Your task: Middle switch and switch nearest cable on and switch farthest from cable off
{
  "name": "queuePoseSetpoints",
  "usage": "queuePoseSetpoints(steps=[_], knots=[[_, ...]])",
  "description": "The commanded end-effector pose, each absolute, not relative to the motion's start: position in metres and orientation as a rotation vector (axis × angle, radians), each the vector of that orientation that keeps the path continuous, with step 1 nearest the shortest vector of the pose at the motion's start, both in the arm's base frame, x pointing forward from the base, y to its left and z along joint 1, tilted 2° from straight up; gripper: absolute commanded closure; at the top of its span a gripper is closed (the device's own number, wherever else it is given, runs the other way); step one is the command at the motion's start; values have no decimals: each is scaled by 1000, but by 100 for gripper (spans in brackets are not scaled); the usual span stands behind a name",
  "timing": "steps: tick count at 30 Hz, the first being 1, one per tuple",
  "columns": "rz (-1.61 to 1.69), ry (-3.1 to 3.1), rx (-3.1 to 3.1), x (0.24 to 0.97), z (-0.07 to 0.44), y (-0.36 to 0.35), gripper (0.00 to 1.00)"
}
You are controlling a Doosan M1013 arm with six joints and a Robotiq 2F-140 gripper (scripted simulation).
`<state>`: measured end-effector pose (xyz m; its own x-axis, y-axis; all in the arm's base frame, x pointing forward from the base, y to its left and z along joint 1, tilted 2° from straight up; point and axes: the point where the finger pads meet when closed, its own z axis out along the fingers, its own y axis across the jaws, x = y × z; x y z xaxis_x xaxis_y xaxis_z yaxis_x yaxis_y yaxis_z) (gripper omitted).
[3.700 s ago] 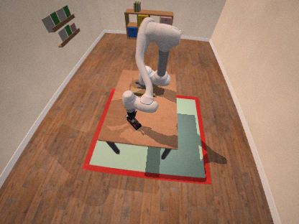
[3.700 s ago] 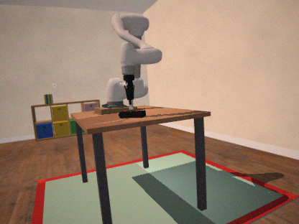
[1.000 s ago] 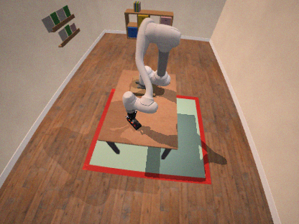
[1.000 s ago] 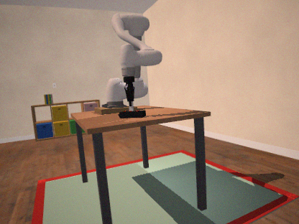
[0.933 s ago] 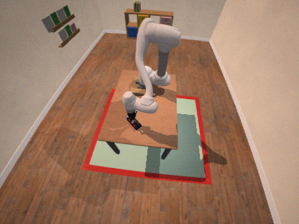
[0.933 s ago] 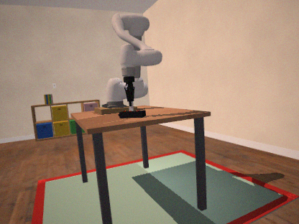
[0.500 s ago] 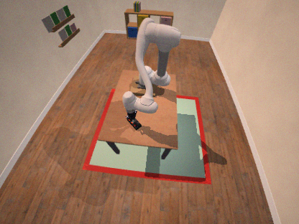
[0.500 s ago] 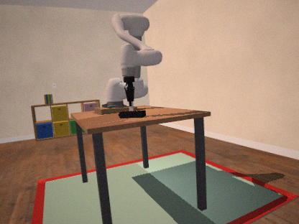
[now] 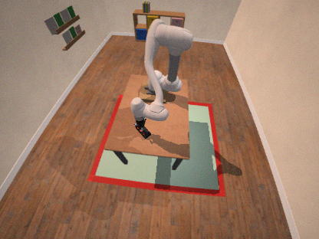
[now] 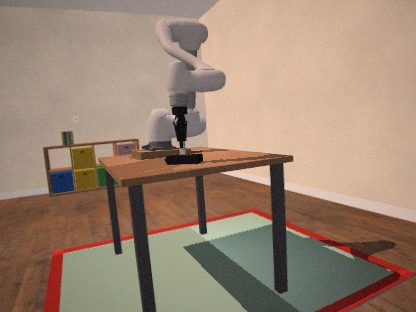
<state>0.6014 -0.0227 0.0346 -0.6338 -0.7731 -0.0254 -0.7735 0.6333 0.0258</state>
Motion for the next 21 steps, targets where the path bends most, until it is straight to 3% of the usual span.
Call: queuePoseSetpoints(steps=[1, 21], knots=[[57, 2830, -1339, 601, 31, -20, 100], [57, 2830, -1339, 601, 69, -22, 100]])
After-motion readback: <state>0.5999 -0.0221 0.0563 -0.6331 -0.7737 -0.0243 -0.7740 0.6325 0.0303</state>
